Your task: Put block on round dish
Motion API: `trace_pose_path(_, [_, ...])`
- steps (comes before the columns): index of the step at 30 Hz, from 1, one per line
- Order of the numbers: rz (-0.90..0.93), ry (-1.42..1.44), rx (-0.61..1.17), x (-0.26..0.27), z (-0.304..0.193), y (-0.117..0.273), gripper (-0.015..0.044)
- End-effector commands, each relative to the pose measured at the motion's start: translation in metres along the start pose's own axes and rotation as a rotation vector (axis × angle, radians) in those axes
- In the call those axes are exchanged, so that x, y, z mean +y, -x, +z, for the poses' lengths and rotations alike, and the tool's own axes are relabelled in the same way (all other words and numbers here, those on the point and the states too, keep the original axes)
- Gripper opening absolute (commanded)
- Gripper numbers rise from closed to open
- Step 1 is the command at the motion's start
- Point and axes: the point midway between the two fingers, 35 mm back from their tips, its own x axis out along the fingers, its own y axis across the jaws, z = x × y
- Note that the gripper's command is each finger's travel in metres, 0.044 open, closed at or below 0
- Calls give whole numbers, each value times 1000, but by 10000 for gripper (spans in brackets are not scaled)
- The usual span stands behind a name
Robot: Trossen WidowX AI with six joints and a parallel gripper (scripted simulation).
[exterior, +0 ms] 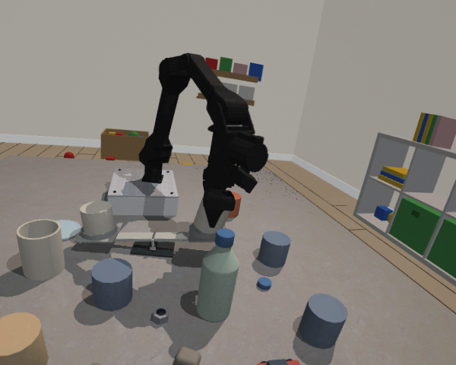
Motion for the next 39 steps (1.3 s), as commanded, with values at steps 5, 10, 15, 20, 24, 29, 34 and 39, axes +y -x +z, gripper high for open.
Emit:
trace_pose_path(5, [-18, 3, -28, -3, 7, 15, 0])
trace_pose_path(10, [-18, 3, -28, -3, 7, 21, 0])
trace_pose_path(15, [-18, 3, -28, -3, 7, 27, 0])
trace_pose_path(20, [-18, 3, -28, -3, 6, 34, 0])
trace_pose_path(24, [-18, 3, -28, -2, 6, 39, 0])
trace_pose_path(29, [-18, 3, -28, -2, 5, 45, 0])
trace_pose_path(34, [-17, 3, -28, -1, 5, 52, 0])
trace_pose_path(39, [-17, 3, -28, 0, 4, 58, 0])
